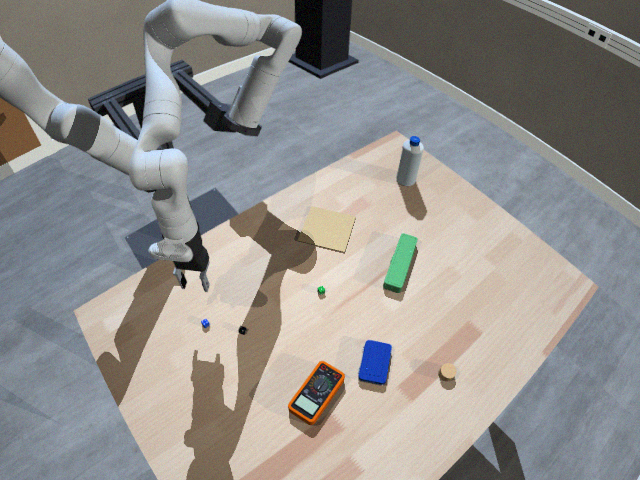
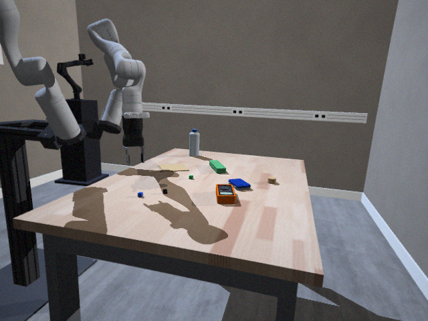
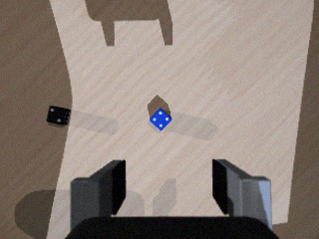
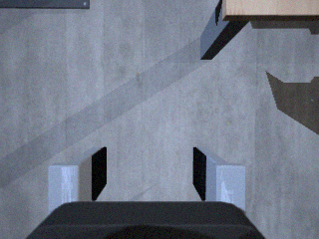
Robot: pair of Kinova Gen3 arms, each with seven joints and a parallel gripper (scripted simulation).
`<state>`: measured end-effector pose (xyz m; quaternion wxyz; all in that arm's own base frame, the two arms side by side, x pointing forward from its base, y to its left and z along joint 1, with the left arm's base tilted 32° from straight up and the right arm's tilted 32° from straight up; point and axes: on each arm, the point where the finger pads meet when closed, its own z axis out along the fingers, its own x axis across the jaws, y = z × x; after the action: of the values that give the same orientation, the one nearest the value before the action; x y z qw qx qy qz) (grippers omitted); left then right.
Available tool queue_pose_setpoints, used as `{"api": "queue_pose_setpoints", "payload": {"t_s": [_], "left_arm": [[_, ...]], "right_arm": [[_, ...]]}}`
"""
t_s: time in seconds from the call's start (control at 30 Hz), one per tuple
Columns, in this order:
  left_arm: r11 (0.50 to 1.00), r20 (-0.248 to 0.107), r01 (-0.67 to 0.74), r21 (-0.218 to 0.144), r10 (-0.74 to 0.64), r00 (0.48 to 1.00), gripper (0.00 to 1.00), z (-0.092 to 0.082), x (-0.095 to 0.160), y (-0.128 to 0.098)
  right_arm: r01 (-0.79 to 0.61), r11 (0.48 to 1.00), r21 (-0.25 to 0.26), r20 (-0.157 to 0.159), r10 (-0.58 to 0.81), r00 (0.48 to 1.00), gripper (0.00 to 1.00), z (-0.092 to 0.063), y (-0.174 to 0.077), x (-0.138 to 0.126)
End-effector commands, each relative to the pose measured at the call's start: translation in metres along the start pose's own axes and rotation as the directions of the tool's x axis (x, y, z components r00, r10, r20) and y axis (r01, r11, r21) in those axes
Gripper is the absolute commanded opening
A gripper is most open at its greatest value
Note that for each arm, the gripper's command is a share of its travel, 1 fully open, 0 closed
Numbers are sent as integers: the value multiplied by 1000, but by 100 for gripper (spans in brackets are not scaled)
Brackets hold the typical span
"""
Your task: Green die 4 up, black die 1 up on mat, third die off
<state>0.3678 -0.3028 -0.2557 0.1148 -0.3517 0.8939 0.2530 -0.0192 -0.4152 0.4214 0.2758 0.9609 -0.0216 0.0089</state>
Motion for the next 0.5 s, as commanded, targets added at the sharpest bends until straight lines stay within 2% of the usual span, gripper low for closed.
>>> {"api": "queue_pose_setpoints", "payload": {"t_s": [0.0, 0.27, 0.47], "left_arm": [[1000, 0, 0, 2, 0, 1000, 100, 15, 0, -1], [1000, 0, 0, 2, 0, 1000, 100, 82, -1, -2], [1000, 0, 0, 2, 0, 1000, 100, 98, -1, -2]], "right_arm": [[0, 1000, -2, 0, 0, 1000, 100, -1, 0, 0], [0, 1000, -2, 0, 0, 1000, 100, -1, 0, 0], [0, 1000, -2, 0, 0, 1000, 100, -1, 0, 0]]}}
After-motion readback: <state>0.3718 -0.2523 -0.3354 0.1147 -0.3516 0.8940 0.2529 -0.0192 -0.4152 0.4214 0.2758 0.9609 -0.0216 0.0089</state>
